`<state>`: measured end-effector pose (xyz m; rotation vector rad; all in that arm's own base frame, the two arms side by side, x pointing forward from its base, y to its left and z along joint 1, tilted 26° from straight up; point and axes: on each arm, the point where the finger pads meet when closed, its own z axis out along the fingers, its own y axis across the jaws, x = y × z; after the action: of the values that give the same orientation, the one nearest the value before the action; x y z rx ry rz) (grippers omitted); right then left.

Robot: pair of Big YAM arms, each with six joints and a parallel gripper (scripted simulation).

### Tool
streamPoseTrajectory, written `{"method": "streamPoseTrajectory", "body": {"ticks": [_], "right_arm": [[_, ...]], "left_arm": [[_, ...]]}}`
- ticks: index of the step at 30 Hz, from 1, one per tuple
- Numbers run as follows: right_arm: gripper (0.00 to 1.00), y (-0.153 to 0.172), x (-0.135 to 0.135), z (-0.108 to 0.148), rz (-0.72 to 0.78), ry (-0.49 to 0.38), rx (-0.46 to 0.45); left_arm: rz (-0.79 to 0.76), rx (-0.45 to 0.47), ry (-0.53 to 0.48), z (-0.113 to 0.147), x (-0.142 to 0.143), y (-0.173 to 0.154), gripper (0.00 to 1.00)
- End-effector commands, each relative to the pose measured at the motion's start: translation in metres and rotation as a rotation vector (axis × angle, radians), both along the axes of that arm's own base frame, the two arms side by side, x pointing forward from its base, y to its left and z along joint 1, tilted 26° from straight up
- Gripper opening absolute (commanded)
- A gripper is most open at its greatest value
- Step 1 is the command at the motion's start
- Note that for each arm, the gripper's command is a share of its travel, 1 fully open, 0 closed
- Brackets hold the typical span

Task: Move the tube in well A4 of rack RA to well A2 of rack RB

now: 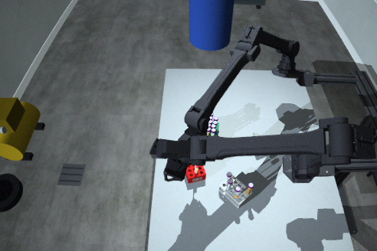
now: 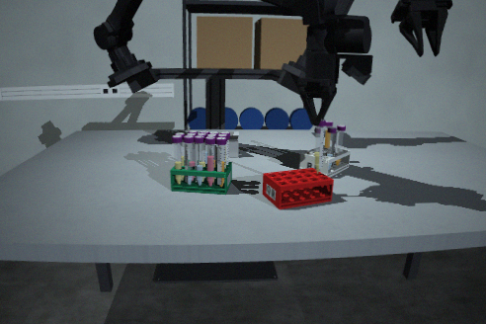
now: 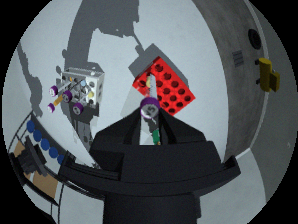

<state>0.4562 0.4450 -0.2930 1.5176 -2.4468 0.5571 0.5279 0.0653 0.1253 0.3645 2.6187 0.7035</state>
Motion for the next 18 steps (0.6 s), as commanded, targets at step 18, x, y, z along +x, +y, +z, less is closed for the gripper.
{"method": "streamPoseTrajectory", "body": {"ticks": [18], "right_arm": [[0.0,-0.0156,-0.0003,-0.0226,-0.005,0.012,-0.015]], "left_arm": [[-0.003,-0.001,-0.036,0.0152,0.0112,-0.0016,0.3]]}}
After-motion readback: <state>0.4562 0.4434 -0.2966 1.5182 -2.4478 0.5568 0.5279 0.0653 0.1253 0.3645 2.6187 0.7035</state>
